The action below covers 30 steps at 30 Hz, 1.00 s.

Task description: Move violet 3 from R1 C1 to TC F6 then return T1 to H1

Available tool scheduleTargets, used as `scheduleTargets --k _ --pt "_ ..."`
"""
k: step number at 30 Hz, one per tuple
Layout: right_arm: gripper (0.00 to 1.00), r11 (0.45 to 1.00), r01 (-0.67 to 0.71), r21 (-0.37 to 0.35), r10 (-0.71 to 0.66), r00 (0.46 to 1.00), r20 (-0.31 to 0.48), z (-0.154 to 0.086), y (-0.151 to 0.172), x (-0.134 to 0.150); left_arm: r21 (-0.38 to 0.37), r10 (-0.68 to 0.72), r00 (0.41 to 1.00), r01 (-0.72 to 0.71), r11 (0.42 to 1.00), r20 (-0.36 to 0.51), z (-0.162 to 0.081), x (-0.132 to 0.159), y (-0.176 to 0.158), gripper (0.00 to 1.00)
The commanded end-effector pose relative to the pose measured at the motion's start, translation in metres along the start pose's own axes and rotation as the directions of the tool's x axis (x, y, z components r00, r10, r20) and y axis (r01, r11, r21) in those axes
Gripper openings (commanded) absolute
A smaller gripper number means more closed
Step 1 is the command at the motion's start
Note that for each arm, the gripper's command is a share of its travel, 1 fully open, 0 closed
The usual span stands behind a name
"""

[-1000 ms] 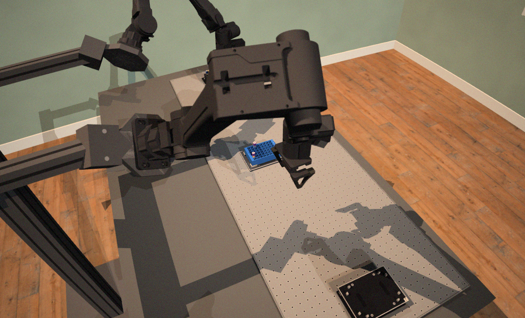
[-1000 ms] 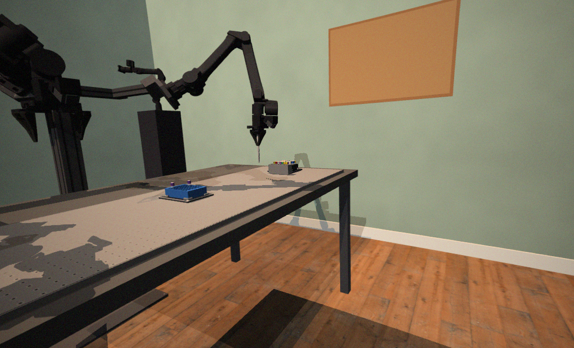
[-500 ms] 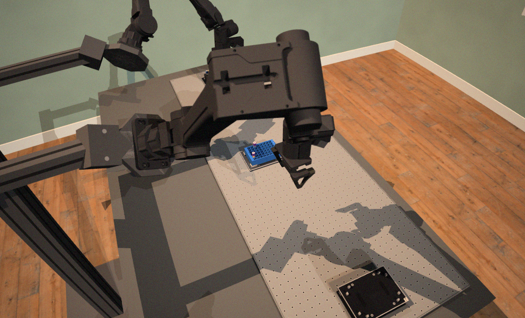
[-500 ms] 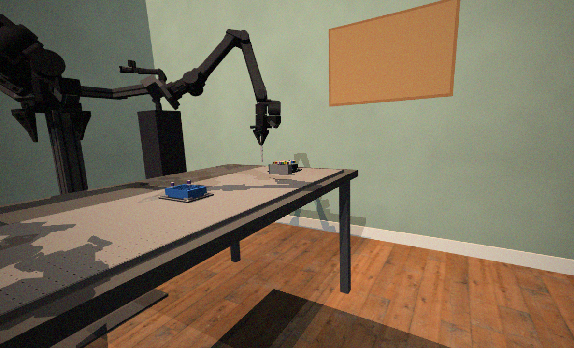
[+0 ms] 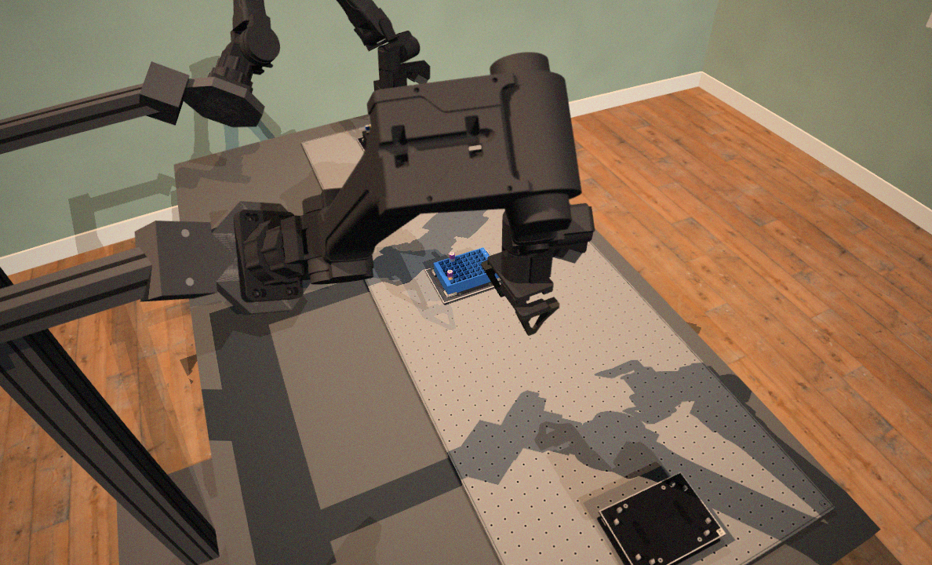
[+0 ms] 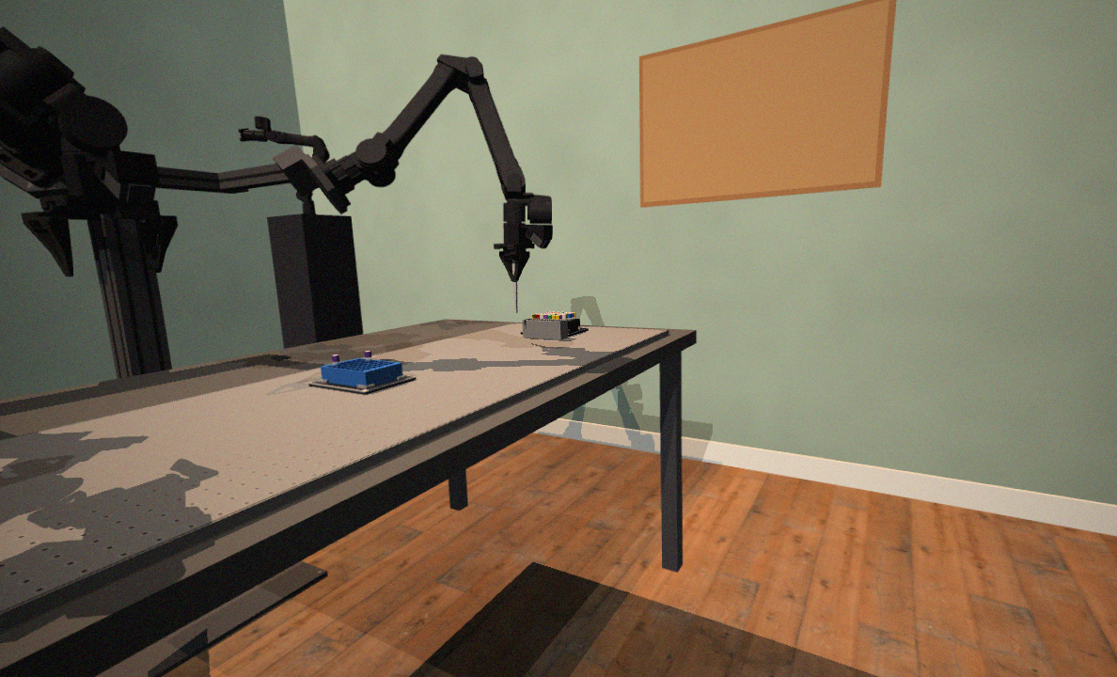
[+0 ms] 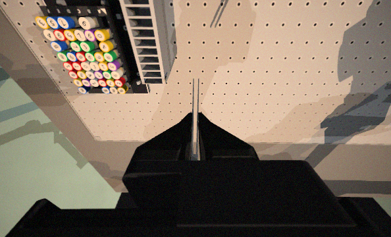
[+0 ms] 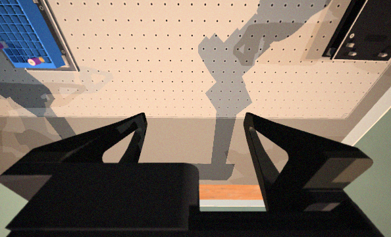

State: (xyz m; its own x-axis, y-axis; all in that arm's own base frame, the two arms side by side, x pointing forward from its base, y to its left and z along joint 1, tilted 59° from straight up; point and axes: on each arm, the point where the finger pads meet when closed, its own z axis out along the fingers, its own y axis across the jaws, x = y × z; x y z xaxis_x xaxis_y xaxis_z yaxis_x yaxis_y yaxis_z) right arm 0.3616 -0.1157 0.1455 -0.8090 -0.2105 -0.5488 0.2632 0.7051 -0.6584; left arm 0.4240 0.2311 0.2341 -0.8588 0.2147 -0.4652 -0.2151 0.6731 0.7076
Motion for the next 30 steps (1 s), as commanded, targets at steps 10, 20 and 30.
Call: scheduleTargets --k 10,20,30 --pt "1.0 0.999 -0.037 0.008 0.037 0.999 0.028 -0.004 -0.006 -0.013 -0.012 0.0 1.0 0.0 1.0 -0.001 -0.002 -0.003 0.031 0.07" --pt "1.0 0.999 -0.037 0.008 0.037 0.999 0.028 -0.004 -0.006 -0.013 -0.01 0.002 1.0 -0.002 1.0 -0.003 -0.001 -0.004 0.044 0.07" --pt "1.0 0.999 -0.037 0.008 0.037 0.999 0.028 -0.004 -0.006 -0.013 -0.018 -0.003 1.0 0.004 1.0 0.006 -0.006 -0.007 0.065 0.07"
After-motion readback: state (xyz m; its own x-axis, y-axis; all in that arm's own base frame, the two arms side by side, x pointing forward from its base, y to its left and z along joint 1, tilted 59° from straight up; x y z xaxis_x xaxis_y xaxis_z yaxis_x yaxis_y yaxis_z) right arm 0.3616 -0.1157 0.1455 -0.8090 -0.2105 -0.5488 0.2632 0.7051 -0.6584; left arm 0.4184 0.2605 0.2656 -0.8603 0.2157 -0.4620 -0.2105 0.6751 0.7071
